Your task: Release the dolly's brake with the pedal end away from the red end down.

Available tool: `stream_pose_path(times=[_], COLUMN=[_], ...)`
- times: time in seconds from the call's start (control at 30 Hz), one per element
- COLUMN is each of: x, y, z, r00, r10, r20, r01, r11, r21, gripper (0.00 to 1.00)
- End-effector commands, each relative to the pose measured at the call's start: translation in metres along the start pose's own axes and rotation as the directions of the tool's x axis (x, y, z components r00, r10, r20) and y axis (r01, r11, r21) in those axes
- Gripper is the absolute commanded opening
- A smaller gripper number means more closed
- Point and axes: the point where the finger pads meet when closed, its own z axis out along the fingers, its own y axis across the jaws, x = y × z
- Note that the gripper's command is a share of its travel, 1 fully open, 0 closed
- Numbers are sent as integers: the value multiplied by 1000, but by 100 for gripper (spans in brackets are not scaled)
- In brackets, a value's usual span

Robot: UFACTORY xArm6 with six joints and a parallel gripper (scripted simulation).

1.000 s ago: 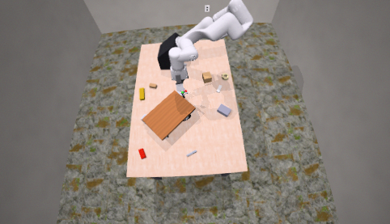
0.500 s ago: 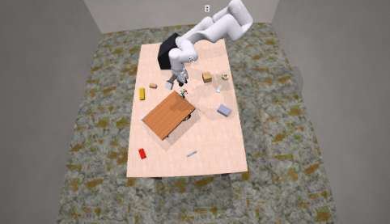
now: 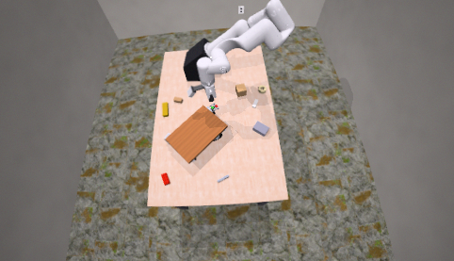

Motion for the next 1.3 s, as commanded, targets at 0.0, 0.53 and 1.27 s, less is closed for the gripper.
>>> stream_pose_path(times=[0.0,0.53,1.27], x=[0,0,0], y=[-1,0,0], z=[3,7,7], r00=[962,510,372], r10=[274,859,926], r20=[-14,-37,-59], r01=[-274,-860,-928], r11=[962,510,372], r21=[-14,-8,-15], gripper=[0,0,0])
